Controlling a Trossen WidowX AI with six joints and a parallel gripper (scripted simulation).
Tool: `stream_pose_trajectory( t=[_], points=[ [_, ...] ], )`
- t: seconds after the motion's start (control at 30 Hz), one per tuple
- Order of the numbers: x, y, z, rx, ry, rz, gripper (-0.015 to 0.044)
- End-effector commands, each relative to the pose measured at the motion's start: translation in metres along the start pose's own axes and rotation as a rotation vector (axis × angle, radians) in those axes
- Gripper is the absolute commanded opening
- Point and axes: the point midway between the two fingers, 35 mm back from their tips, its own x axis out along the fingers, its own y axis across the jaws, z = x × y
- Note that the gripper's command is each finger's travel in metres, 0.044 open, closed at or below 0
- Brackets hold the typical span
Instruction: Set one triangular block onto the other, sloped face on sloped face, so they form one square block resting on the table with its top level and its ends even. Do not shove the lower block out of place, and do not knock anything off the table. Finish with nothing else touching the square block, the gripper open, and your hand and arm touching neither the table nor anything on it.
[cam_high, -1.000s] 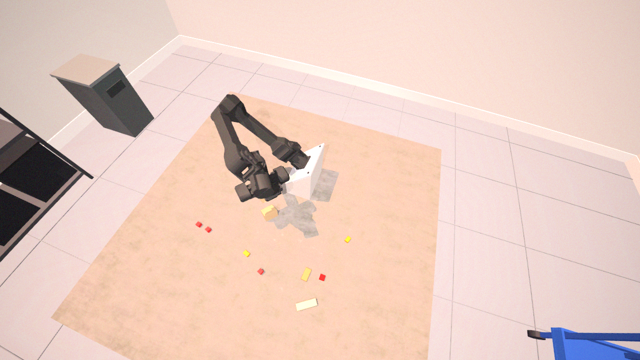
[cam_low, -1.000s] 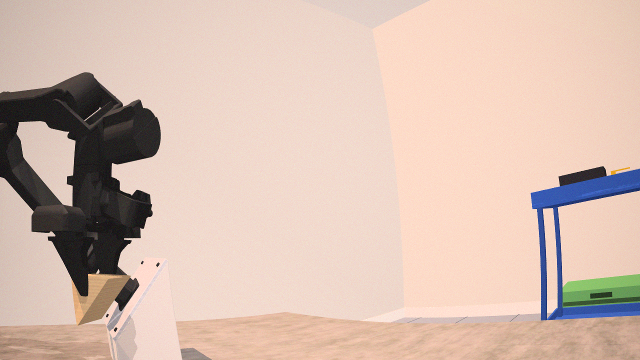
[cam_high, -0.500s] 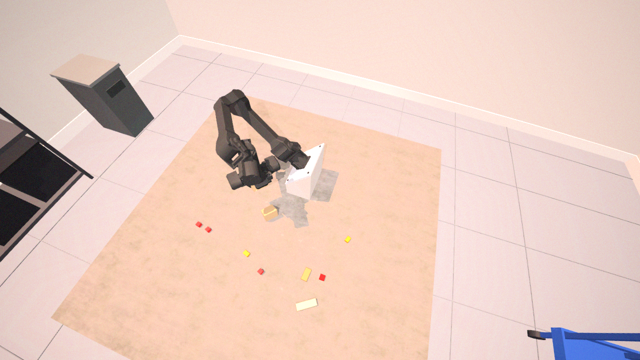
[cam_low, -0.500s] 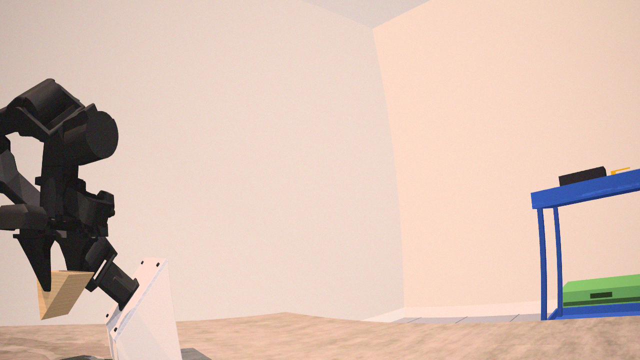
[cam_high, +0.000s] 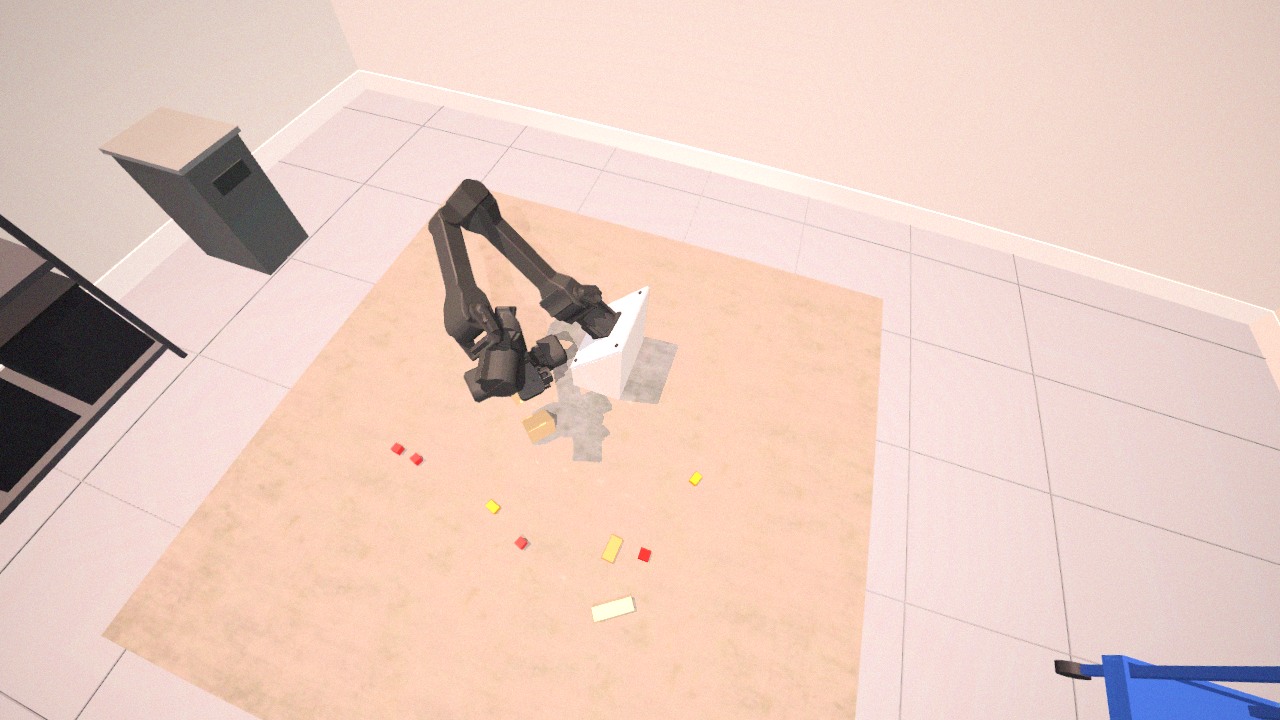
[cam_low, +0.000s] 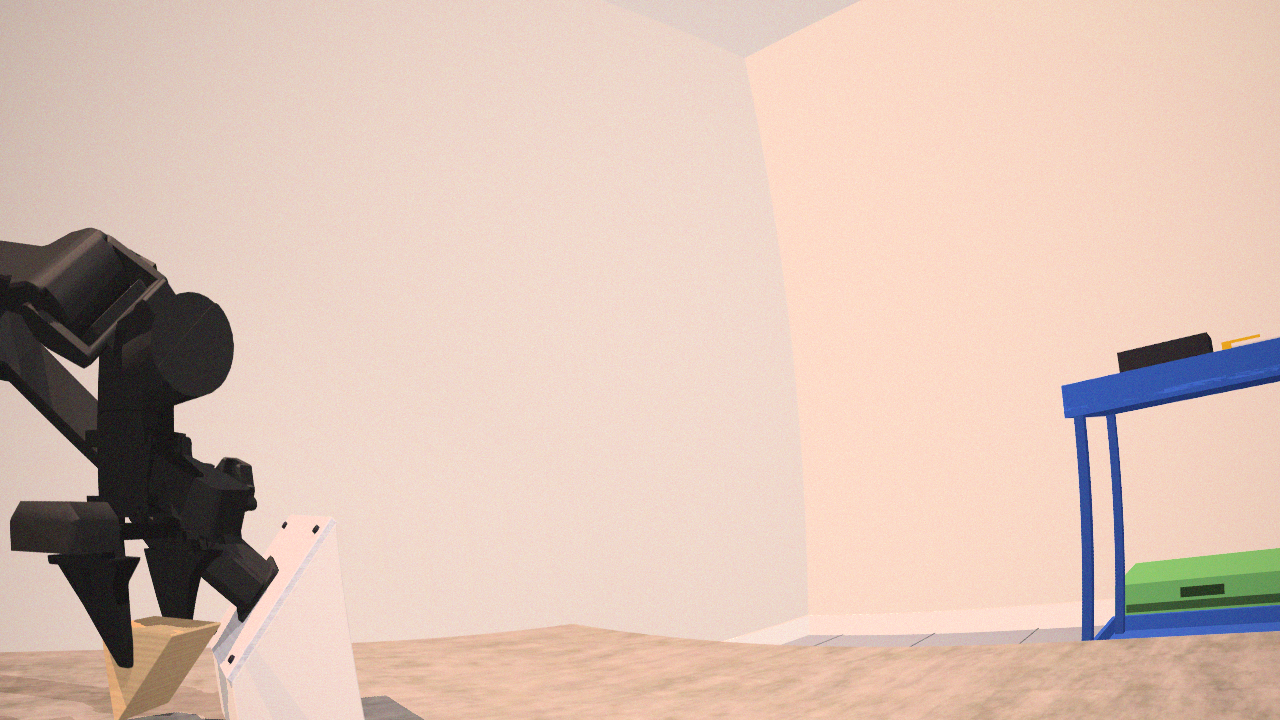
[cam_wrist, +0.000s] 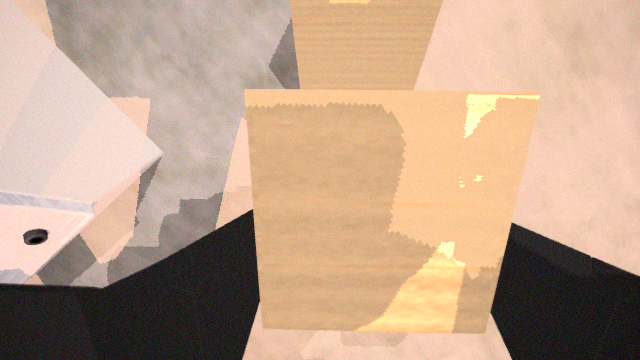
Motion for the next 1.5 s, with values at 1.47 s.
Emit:
stream_pose_trajectory(
  t=[1.47],
  points=[
    [0.055, 0.000, 0.016, -0.018, 0.021, -0.015, 0.0000]
  ],
)
